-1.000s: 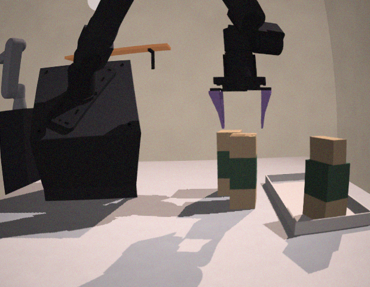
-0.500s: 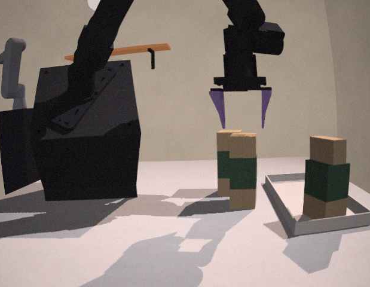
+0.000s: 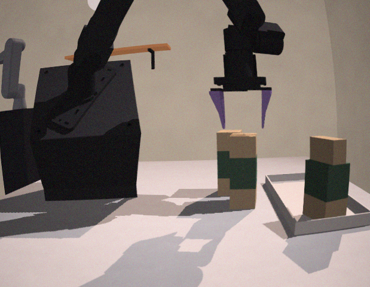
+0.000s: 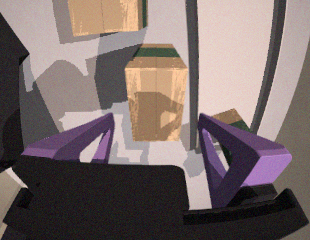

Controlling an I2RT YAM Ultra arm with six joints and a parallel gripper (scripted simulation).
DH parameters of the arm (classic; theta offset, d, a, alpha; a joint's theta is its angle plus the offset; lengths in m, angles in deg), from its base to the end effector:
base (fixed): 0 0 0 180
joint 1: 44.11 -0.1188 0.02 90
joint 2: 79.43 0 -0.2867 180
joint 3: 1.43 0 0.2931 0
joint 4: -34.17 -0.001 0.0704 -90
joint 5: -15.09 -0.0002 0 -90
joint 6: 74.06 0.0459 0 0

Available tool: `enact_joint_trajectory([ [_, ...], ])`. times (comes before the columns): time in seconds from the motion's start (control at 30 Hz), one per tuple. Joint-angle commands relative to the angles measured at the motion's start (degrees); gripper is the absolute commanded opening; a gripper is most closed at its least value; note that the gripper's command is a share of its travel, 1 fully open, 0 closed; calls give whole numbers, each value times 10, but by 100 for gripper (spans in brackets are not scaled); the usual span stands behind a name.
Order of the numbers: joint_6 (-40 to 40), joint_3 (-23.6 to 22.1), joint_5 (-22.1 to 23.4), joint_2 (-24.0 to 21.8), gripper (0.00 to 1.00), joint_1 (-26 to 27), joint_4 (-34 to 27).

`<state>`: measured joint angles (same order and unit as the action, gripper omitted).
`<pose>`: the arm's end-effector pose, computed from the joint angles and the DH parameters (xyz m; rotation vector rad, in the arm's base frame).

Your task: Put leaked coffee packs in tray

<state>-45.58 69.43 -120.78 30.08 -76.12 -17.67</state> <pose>0.3083 0.1550 0.1036 1.9832 -1.8579 1.1090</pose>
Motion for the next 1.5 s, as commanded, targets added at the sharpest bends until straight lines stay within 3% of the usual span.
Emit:
enact_joint_trajectory([
  [0.0,1,5,2,10,79,-10,8],
  [0.47,2,8,2,10,79,-10,8],
  [0.83,-16,-18,2,15,79,11,31],
  [0.87,-20,-4,2,17,79,2,38],
  [0.93,-28,-24,3,20,79,19,49],
  [1.47,-84,-48,6,46,79,52,140],
])
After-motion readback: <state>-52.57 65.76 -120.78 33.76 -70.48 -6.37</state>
